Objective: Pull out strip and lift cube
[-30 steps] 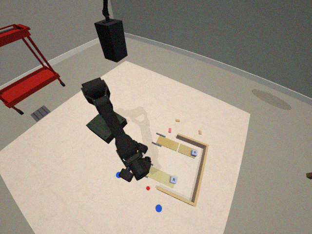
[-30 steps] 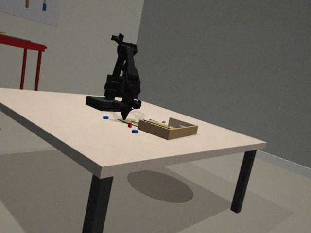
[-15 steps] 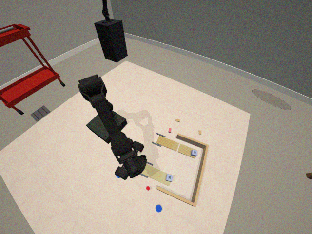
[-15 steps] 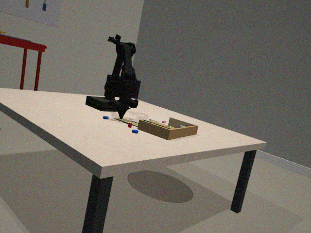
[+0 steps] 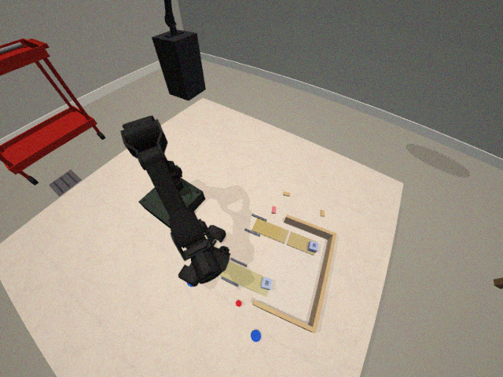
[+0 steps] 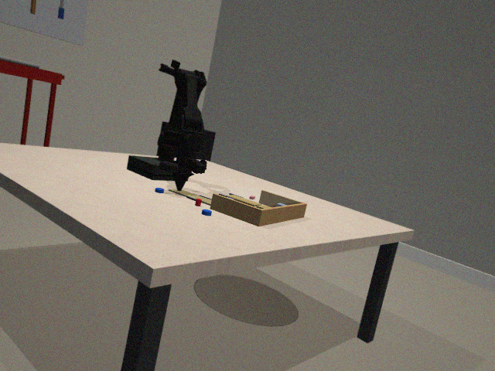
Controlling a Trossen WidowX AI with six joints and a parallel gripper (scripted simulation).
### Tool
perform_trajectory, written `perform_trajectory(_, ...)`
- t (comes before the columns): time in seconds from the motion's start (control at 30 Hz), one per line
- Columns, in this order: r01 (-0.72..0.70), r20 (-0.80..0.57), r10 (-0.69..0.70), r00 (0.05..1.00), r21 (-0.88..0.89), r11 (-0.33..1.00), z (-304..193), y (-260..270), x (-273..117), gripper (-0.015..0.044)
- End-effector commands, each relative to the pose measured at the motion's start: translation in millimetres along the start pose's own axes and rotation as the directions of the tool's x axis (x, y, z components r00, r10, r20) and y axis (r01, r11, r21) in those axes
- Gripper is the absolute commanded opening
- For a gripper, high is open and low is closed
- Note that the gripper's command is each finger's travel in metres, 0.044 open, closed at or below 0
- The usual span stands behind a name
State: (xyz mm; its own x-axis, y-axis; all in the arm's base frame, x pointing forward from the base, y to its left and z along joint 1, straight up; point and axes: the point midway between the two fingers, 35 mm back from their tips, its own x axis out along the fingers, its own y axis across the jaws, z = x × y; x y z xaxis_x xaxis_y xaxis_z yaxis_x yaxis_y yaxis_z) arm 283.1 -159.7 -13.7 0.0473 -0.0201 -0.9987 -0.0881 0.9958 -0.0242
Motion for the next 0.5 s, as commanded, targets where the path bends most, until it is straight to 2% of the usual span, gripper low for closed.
perform_trajectory(0.0,-0.011,-0.028,0.011,1.0,0.003,1.0,-14.5,2.5,5.4,0.0)
perform_trajectory(0.47,-0.011,-0.029,0.011,1.0,0.003,1.0,-35.5,1.9,5.0,0.0)
